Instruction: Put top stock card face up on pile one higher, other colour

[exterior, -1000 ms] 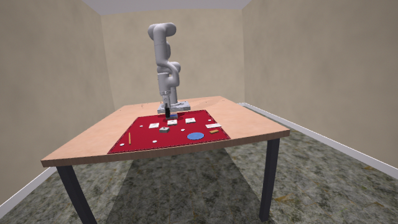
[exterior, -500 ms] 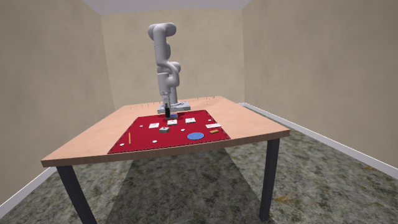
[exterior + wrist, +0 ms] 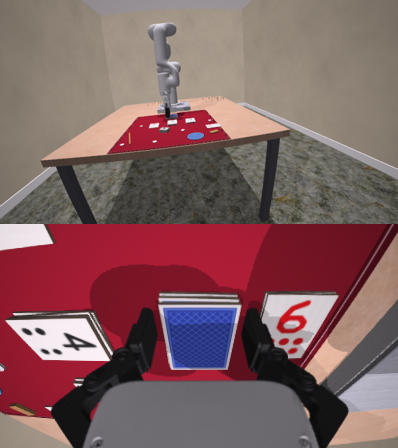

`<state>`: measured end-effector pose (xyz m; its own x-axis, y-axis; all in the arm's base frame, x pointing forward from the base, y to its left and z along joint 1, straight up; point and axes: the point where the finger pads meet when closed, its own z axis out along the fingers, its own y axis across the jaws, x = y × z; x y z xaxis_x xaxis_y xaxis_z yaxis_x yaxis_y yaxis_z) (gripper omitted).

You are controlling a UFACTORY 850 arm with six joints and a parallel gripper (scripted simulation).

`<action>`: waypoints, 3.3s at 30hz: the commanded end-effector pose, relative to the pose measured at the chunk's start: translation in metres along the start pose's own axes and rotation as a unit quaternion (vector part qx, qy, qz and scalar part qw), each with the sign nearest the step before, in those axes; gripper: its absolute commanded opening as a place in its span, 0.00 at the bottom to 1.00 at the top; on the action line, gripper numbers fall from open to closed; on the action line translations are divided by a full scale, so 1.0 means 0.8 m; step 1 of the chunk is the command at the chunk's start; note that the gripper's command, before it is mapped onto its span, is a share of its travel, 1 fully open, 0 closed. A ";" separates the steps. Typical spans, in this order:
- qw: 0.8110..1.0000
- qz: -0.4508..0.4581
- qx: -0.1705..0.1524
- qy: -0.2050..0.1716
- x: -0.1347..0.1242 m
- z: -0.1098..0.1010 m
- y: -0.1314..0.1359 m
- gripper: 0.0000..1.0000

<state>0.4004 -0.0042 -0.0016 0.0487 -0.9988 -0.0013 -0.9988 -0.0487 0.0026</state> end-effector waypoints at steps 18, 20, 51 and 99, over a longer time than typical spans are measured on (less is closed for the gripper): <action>1.000 0.000 0.001 0.000 0.000 0.000 -0.001 0.74; 1.000 0.000 0.001 0.000 0.000 0.000 -0.001 0.74; 1.000 0.000 0.001 0.000 0.000 0.000 -0.001 0.73; 1.000 0.000 0.001 0.000 0.000 0.000 -0.001 0.63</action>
<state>0.4002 -0.0042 -0.0015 0.0487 -0.9988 -0.0014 -0.9988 -0.0487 0.0033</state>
